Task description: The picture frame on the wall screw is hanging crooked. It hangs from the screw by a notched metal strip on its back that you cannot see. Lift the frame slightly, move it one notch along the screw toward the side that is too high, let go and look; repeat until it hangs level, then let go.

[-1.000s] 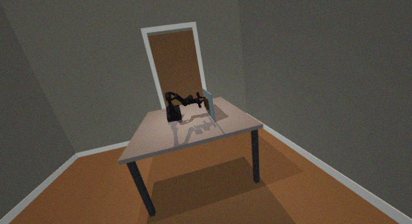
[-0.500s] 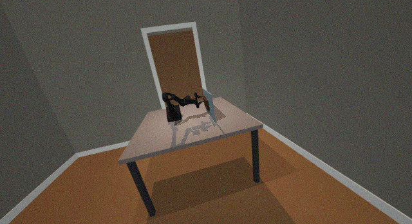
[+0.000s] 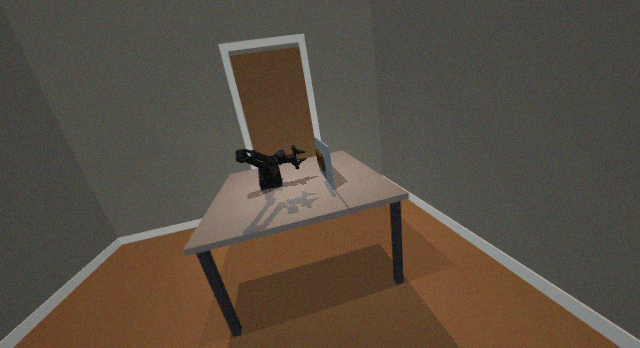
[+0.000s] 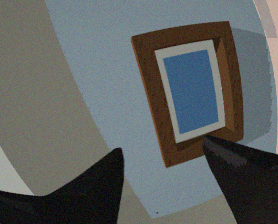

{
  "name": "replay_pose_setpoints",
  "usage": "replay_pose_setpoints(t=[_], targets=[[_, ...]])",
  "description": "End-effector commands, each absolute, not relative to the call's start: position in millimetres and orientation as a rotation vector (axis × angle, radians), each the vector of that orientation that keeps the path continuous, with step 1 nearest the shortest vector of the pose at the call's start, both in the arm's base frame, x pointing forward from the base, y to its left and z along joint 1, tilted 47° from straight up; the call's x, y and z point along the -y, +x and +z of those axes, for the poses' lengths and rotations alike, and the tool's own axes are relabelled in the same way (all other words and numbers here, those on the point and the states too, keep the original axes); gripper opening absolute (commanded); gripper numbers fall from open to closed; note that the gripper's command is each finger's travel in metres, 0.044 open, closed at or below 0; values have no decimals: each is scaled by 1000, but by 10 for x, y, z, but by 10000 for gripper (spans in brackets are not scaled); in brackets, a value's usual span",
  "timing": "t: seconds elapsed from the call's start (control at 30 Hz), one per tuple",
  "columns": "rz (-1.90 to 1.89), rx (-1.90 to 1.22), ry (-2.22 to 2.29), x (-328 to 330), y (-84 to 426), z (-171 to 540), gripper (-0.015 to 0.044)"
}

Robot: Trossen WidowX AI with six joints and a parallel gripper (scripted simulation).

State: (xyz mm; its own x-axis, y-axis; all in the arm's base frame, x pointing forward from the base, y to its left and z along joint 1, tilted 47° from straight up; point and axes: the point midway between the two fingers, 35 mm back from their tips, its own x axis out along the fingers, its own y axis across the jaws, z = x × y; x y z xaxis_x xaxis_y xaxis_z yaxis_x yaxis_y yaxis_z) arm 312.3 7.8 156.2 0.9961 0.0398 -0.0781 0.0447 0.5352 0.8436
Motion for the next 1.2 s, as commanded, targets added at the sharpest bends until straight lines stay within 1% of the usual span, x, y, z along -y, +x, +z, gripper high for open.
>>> replay_pose_setpoints(t=[0.0, 0.27, 0.57, 1.17], targets=[[1, -83, 1012, -135, 2995, 1682, 260], [0, -86, 1021, -227, 2626, 1831, 260], [0, -88, 1032, -242, 2195, 1818, 260], [0, -88, 1032, -240, 2165, 1809, 260]])
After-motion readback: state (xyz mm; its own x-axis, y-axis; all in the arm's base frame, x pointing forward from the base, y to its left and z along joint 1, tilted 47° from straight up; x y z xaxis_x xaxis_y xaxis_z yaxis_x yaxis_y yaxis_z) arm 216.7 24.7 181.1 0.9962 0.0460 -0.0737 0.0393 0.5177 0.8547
